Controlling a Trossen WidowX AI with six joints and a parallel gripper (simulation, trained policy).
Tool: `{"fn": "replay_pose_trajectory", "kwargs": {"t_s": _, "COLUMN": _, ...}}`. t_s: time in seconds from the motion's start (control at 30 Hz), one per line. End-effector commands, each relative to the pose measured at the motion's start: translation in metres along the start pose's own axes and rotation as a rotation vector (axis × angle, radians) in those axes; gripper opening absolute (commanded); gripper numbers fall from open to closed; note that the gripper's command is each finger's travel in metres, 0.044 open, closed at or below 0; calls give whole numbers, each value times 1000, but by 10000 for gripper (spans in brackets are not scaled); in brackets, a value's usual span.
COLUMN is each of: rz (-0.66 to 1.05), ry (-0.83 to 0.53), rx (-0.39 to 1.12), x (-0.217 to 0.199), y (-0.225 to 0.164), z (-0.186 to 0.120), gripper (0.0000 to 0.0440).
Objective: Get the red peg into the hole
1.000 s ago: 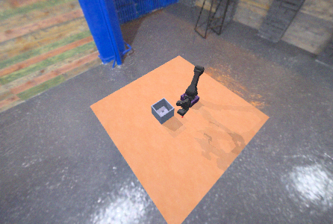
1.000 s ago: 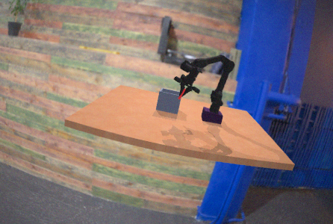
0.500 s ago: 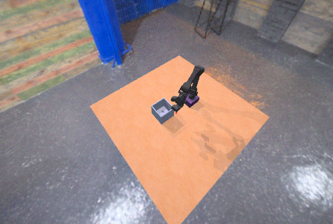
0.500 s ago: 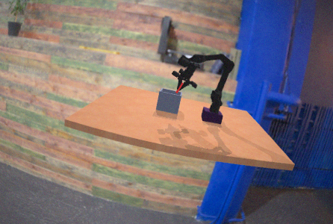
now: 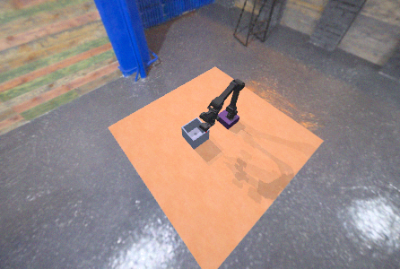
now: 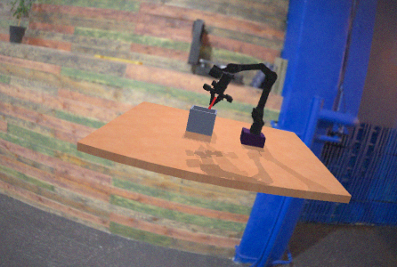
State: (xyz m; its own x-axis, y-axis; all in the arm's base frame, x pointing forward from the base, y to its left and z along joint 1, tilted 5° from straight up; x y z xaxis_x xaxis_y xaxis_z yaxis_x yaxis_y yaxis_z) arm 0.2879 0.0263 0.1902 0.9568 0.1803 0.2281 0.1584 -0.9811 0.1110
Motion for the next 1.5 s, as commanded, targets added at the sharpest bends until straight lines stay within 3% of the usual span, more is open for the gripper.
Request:
{"fn": "replay_pose_trajectory", "kwargs": {"t_s": 0.0, "rz": 0, "ry": -20, "rx": -4, "x": 1, "y": 9, "z": 3, "gripper": 0}}
{"fn": "replay_pose_trajectory", "kwargs": {"t_s": 0.6, "rz": 5, "ry": -94, "rx": 4, "x": 5, "y": 51, "z": 27, "gripper": 0}}
{"fn": "replay_pose_trajectory", "kwargs": {"t_s": 1.47, "rz": -4, "ry": -137, "rx": 56, "x": 2, "y": 84, "z": 93, "gripper": 0}}
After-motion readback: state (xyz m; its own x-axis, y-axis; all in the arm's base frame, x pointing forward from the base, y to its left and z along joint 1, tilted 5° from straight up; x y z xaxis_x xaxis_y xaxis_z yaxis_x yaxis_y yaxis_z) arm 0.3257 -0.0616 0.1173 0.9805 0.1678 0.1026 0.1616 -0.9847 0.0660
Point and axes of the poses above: the point midway between the two fingers, 35 mm back from their tips, its own z axis out along the fingers, its own x axis across the jaws, y = z × x, the point moved 6 cm from there along -z, back along the fingers, and after that the axes turned 1 degree about z, right-handed, at the moved point
